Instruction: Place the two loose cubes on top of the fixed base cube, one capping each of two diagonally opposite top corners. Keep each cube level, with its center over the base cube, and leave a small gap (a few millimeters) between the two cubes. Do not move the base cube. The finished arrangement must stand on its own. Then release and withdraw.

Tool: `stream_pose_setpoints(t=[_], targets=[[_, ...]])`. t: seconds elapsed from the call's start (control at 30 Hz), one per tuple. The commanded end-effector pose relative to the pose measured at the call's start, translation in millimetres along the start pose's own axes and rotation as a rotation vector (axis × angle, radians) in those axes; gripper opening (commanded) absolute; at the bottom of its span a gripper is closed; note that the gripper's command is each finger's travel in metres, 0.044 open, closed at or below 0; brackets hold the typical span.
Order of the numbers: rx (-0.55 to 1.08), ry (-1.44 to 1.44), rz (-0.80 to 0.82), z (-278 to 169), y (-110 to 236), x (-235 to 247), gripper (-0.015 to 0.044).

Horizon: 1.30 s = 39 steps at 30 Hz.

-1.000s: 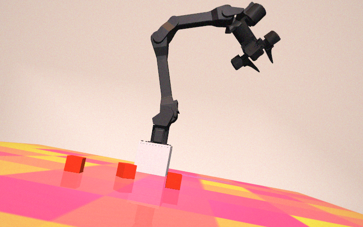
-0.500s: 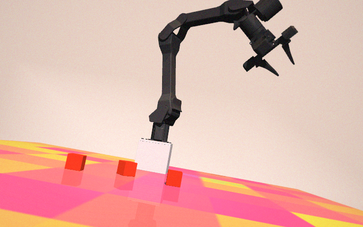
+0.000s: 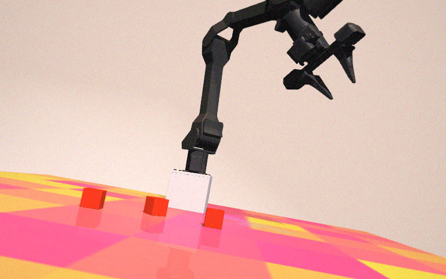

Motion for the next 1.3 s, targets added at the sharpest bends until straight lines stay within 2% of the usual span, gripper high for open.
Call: stream_pose_setpoints(t=[0.0, 0.3, 0.6, 0.97, 1.27], targets=[[-0.091, -0.049, -0.032, 39, -7, -1, 0.0265], [-0.268, -0.171, -0.088, 127, -3, -15, 0.0265], [-0.410, -0.305, -0.170, 209, 13, -49, 0.0265], [-0.524, -0.483, -0.294, 292, 44, -117, 0.0265], [-0.564, -0.636, -0.399, 339, 74, -189, 0.0265]])
Point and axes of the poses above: the point midway between the two fingers, 35 mm back from their tips, its own y axis back along the fingers, its own x axis across the jaws, z = x × y, the point moved 10 cm from there along y, back along the fingers, and after that the axes turned 3 degrees about -y, right-handed, at the moved point
